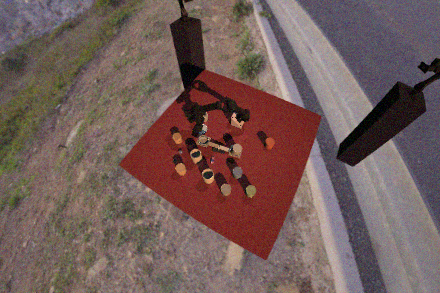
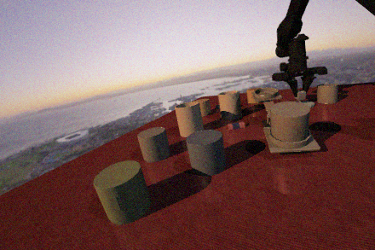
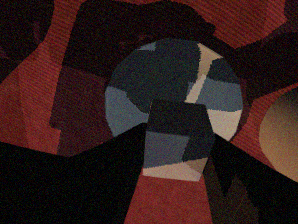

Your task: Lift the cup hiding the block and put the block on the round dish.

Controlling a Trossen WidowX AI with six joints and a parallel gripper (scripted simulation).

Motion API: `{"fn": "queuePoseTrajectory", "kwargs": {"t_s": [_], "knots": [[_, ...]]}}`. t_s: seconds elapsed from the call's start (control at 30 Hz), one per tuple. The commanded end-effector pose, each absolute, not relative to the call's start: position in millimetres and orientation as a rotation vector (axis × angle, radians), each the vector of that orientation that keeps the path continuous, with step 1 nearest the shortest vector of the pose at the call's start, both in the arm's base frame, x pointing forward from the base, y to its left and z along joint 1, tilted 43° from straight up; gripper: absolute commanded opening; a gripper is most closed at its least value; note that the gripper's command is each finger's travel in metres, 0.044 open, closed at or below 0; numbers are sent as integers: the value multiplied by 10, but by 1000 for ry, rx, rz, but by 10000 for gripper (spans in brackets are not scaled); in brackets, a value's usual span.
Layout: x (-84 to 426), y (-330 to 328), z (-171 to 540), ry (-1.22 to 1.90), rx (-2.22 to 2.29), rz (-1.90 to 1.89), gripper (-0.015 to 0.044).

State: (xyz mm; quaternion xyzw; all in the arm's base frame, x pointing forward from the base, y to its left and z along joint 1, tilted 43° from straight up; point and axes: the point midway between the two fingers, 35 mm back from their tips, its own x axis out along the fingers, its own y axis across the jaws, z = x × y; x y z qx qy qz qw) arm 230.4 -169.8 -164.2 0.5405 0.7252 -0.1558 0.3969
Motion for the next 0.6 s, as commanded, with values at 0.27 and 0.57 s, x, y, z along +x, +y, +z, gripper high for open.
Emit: {"fn": "queuePoseTrajectory", "kwargs": {"t_s": [0.27,0.57], "knots": [[2293,-1608,-1749,1833,1375,-397,0],[2282,-1536,-1827,1833,1375,-396,0]]}}
